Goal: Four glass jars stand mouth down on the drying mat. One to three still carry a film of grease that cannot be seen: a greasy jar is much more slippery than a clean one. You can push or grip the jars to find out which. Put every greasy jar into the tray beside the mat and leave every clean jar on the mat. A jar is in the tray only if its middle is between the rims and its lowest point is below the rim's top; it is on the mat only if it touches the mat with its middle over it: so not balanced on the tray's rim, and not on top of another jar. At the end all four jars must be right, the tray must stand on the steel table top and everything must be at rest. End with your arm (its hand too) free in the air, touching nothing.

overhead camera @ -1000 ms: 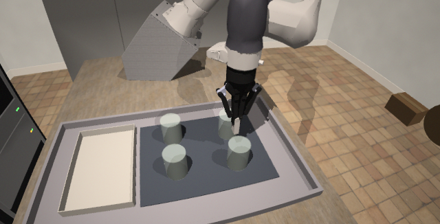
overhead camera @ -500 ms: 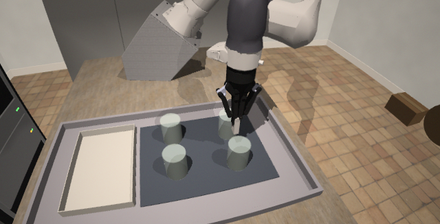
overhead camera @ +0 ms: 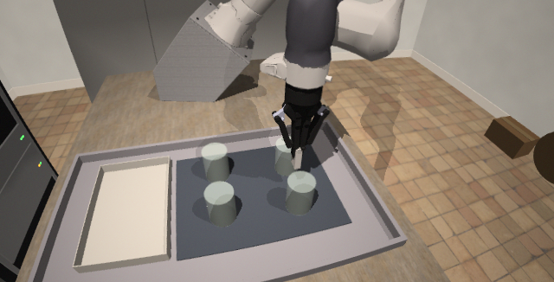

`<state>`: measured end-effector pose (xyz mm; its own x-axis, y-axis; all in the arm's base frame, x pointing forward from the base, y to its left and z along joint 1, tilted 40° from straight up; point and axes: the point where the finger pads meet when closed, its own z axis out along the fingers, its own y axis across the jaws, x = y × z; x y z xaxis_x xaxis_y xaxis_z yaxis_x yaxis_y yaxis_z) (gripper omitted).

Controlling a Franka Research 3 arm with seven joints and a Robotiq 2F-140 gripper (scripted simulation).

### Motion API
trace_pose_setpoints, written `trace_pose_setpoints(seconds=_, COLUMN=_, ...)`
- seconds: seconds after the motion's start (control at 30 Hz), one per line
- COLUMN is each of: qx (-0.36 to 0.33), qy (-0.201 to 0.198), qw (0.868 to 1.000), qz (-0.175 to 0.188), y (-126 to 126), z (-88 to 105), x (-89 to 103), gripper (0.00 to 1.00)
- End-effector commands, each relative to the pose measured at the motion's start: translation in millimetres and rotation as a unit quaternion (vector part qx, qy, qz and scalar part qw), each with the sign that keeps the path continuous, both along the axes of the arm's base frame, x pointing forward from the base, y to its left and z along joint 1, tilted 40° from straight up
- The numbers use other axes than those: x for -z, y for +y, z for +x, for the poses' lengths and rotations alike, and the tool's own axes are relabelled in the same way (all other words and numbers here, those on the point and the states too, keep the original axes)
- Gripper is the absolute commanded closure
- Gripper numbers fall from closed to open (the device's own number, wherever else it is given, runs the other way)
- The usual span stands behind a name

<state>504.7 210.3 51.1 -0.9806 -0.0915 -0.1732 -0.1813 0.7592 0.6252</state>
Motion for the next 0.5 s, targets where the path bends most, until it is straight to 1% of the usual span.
trace_pose_setpoints(seconds=0.0, qx=0.003, qy=0.001, qw=1.0, qz=-0.002, y=-1.8, z=1.2, x=0.7, gripper=1.0)
trace_pose_setpoints(seconds=0.33, qx=0.003, qy=0.001, qw=1.0, qz=-0.002, y=-1.8, z=1.2, x=0.7, gripper=1.0)
trace_pose_setpoints(seconds=0.37, qx=0.003, qy=0.001, qw=1.0, qz=-0.002, y=-1.8, z=1.2, x=0.7, gripper=0.0)
trace_pose_setpoints(seconds=0.47, qx=0.003, qy=0.001, qw=1.0, qz=-0.002, y=-1.8, z=1.2, x=0.7, gripper=0.0)
